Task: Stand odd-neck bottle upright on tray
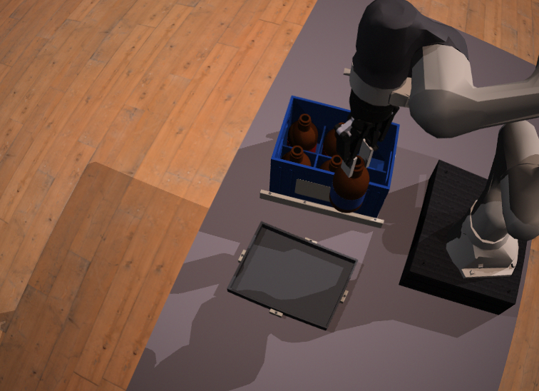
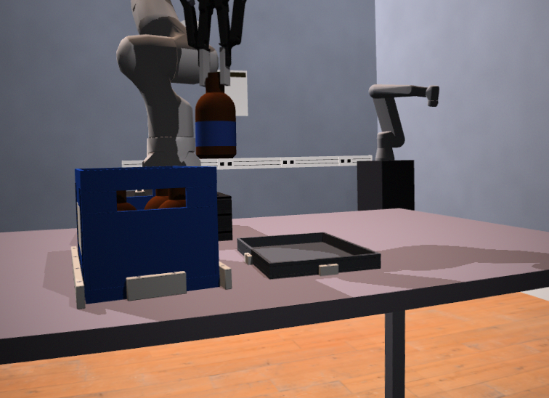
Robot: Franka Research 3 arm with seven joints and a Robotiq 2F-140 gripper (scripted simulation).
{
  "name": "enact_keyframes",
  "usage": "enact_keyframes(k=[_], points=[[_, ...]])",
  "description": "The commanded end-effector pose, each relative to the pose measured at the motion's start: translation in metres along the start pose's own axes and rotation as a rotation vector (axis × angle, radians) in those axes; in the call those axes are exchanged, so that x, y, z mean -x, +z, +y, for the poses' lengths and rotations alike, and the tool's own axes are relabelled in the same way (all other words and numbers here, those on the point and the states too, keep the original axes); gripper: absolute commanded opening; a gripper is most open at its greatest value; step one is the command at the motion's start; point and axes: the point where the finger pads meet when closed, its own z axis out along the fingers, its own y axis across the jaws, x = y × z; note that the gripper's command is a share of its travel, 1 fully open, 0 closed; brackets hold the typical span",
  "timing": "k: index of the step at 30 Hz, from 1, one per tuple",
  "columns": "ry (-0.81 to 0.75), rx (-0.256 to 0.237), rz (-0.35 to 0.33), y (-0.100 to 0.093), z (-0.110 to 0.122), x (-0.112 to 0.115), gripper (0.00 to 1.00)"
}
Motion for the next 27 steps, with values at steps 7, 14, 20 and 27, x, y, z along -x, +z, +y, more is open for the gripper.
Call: enact_keyframes(k=[7,14,20,27], points=[[0.027,0.012,-0.004,-0.003,0.021,-0.005,0.10],[0.027,0.012,-0.004,-0.003,0.037,-0.010,0.10],[0.027,0.012,-0.004,-0.003,0.045,-0.013,0.10],[0.027,0.012,-0.004,-0.003,0.060,-0.018,0.10]])
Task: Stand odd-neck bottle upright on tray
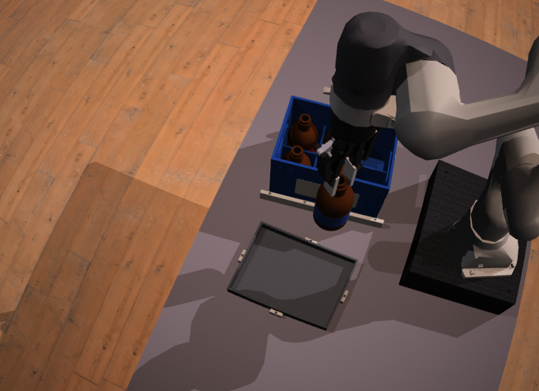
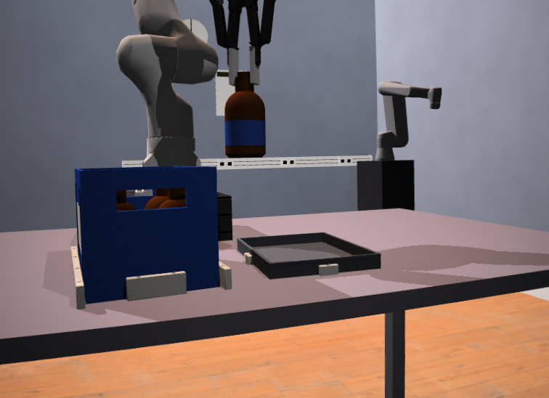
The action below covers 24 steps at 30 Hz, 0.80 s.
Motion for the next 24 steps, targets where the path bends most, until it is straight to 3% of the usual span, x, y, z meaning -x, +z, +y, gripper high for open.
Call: enact_keyframes(k=[1,24], points=[[0.023,0.011,-0.003,-0.003,0.011,-0.002,0.10],[0.023,0.011,-0.003,-0.003,0.050,-0.015,0.10]])
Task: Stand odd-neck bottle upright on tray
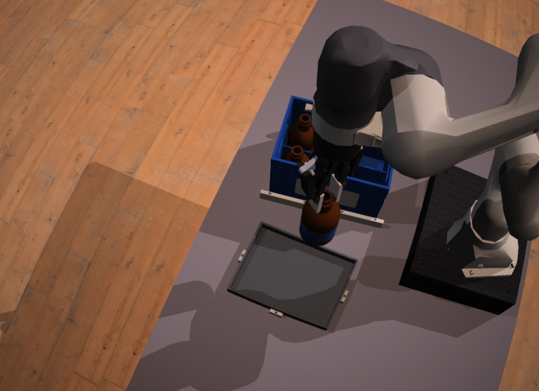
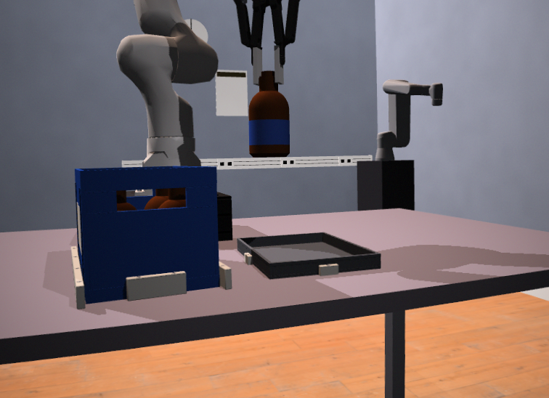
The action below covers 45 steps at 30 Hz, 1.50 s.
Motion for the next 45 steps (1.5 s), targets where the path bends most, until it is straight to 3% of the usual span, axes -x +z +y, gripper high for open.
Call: enact_keyframes(k=[1,45], points=[[0.021,0.010,-0.002,-0.003,0.010,-0.002,0.10],[0.021,0.010,-0.002,-0.003,0.048,-0.015,0.10]])
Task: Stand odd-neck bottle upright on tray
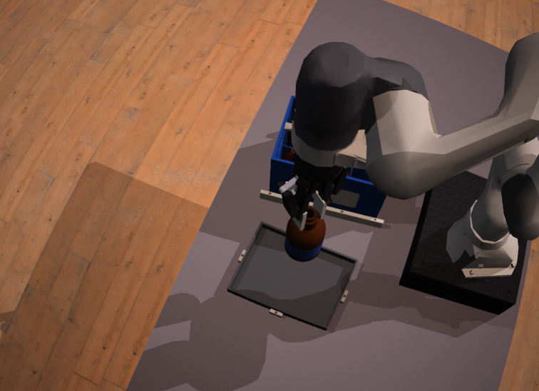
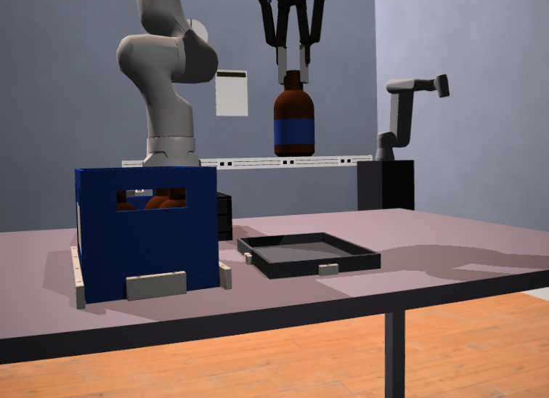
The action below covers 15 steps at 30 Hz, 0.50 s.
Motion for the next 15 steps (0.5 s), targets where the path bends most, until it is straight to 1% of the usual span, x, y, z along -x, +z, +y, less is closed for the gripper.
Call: enact_keyframes(k=[1,15], points=[[0.010,0.009,-0.001,-0.0025,0.0056,-0.0014,0.10],[0.010,0.009,-0.001,-0.0025,0.0089,-0.0026,0.10]])
